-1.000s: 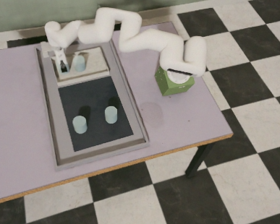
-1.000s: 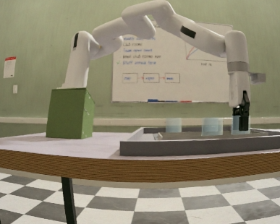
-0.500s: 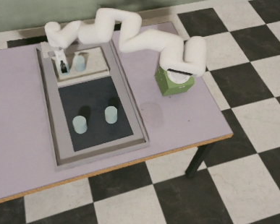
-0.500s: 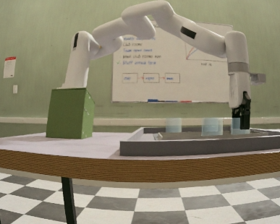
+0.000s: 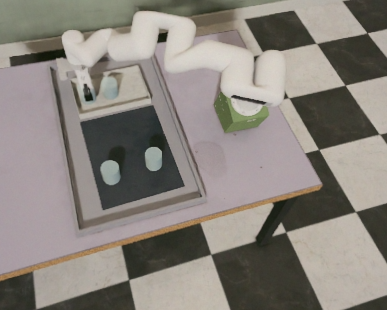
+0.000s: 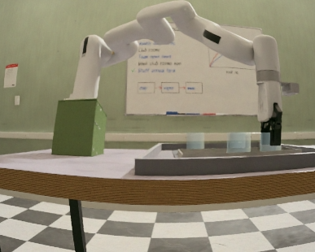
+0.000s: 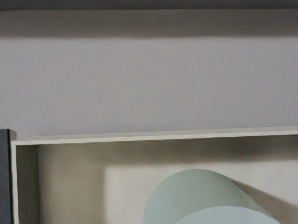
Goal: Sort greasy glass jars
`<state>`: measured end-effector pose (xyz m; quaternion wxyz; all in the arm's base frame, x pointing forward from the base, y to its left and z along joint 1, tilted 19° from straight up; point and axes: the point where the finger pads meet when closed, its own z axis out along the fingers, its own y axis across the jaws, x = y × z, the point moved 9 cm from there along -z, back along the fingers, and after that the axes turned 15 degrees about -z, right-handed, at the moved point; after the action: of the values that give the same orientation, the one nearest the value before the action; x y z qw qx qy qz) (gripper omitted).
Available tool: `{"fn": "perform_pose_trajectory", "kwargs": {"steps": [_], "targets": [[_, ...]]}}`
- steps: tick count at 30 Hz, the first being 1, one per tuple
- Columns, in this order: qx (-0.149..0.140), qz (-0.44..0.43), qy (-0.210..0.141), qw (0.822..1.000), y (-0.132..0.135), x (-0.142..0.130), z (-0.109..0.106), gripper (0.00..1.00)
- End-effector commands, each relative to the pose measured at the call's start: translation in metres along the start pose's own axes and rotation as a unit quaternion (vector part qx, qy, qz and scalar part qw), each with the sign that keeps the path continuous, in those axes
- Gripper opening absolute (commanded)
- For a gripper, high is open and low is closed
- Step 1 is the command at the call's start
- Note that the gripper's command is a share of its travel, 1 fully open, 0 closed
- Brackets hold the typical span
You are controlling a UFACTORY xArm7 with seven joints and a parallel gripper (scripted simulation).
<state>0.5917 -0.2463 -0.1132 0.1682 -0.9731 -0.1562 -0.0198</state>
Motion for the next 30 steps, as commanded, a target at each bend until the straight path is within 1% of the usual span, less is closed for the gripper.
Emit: {"fn": "perform_pose_trajectory", "kwargs": {"steps": [1,2,15,17,30], "targets": [[-0.003,-0.001,0.002,1.000,0.001,0.001,-0.004,1.00],[-0.003,-0.001,0.002,1.000,0.001,0.001,-0.004,1.00],[-0.003,-0.001,0.002,1.000,0.001,0.001,-0.054,1.00],[-0.003,-0.001,0.002,1.000,0.001,0.001,-0.054,1.00],[-0.003,-0.001,0.002,1.000,0.001,0.001,-0.105,1.00]]}}
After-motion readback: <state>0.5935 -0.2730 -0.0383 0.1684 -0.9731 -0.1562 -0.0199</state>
